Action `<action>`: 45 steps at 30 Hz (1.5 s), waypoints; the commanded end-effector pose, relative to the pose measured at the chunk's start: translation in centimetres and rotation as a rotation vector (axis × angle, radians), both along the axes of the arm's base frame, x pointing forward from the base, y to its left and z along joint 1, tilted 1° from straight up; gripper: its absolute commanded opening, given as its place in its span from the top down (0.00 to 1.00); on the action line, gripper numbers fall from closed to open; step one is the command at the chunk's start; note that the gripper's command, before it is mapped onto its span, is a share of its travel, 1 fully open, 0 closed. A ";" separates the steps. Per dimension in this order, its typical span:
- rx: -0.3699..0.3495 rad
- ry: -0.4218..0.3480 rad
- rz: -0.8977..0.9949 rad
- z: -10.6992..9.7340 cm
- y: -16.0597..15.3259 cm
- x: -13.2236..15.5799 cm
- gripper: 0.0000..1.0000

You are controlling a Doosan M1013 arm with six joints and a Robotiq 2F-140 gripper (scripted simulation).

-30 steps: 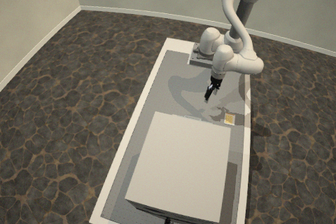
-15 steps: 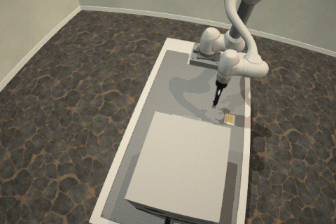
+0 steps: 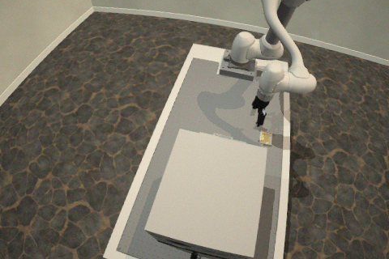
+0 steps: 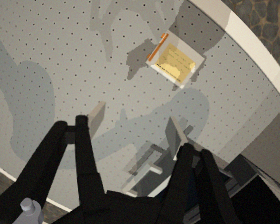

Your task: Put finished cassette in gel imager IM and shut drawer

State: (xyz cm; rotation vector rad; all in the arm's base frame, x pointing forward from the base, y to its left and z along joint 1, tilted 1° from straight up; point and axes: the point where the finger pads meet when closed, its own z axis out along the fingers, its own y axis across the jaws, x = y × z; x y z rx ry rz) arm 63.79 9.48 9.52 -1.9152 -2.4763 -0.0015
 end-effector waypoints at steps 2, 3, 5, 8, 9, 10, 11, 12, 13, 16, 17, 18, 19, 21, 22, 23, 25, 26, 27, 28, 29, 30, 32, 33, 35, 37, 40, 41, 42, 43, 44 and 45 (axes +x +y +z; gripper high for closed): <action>0.006 -0.012 0.172 -0.4 1.5 1.1 0.32; 0.006 -0.012 0.206 -0.4 1.5 1.1 0.32; 0.006 -0.013 0.272 -0.7 2.4 1.3 0.32; 0.006 -0.014 0.372 -1.0 3.3 1.6 0.32; 0.006 -0.014 0.406 -1.0 3.3 1.6 0.32; 0.006 -0.015 0.439 -1.2 3.7 1.7 0.32; 0.006 -0.015 0.439 -1.2 3.7 1.7 0.32; 0.006 -0.015 0.439 -1.2 3.7 1.7 0.32; 0.006 -0.015 0.472 -1.4 4.2 1.8 0.32; 0.006 -0.016 0.572 -1.7 5.1 2.0 0.32; 0.006 -0.016 0.606 -1.9 5.5 2.1 0.32; 0.006 -0.017 0.639 -2.1 6.0 2.2 0.32; 0.006 -0.017 0.672 -2.1 6.0 2.2 0.32; 0.007 -0.017 0.739 -2.3 6.4 2.2 0.32; 0.007 -0.018 0.772 -2.5 6.9 2.3 0.32; 0.007 -0.018 0.806 -2.5 6.9 2.3 0.32; 0.007 -0.019 0.872 -2.8 7.8 2.5 0.32; 0.007 -0.019 0.906 -2.8 7.8 2.5 0.32; 0.007 -0.019 0.939 -3.0 8.3 2.6 0.32; 0.007 -0.019 0.939 -3.0 8.3 2.6 0.32; 0.007 -0.019 0.939 -3.0 8.3 2.6 0.32; 0.007 -0.020 0.972 -3.2 8.7 2.6 0.32; 0.007 -0.020 1.039 -3.6 9.7 2.7 0.32; 0.007 -0.020 1.072 -3.6 9.7 2.8 0.32; 0.007 -0.021 1.139 -3.9 10.6 2.9 0.32; 0.007 -0.021 1.202 -3.9 10.6 2.9 0.32; 0.007 -0.021 1.202 -3.9 10.6 2.9 0.32; 0.007 -0.021 1.202 -3.9 10.6 2.9 0.32; 0.007 -0.021 1.202 -3.9 10.6 2.9 0.32; 0.007 -0.021 1.202 -3.9 10.6 2.9 0.32; 0.007 -0.021 1.202 -3.9 10.6 2.9 0.32; 0.007 -0.021 1.202 -3.9 10.6 2.9 0.32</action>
